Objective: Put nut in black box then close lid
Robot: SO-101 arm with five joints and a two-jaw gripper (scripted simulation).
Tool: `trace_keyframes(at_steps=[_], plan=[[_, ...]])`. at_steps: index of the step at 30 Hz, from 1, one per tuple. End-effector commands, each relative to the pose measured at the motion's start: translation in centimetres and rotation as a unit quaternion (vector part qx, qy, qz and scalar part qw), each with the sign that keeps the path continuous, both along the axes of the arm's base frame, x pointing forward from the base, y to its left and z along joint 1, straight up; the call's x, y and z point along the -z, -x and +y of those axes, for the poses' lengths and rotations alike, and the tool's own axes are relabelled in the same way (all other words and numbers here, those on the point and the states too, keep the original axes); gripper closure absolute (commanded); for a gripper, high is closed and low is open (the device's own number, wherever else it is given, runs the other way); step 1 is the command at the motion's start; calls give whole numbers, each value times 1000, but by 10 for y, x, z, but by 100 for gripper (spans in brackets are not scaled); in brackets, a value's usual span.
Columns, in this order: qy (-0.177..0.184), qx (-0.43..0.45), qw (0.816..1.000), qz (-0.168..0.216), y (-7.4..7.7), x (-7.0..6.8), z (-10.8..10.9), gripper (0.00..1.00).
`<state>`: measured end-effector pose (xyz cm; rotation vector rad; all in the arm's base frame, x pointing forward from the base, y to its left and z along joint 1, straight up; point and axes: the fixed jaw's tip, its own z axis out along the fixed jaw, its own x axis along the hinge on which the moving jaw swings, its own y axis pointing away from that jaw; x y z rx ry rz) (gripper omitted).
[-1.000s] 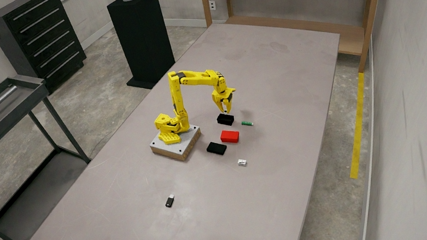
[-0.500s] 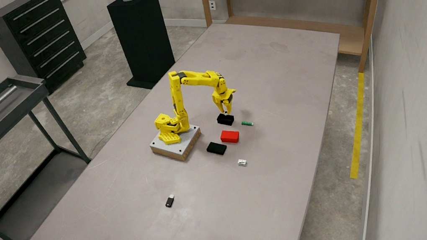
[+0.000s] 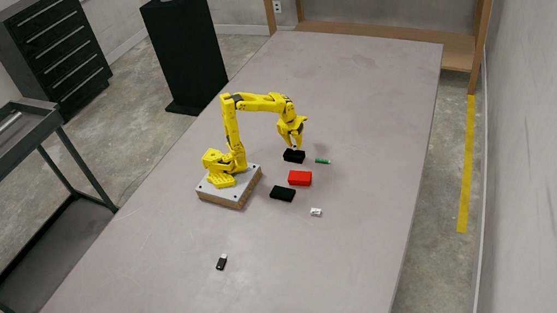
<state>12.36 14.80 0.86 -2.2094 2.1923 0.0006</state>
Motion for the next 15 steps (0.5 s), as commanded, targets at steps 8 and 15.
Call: trace_keyframes(at_steps=[8, 15], plan=[[9, 0, 1000, 9, 4, 5, -2, 93], [9, 0, 1000, 9, 5, 5, -1, 93]])
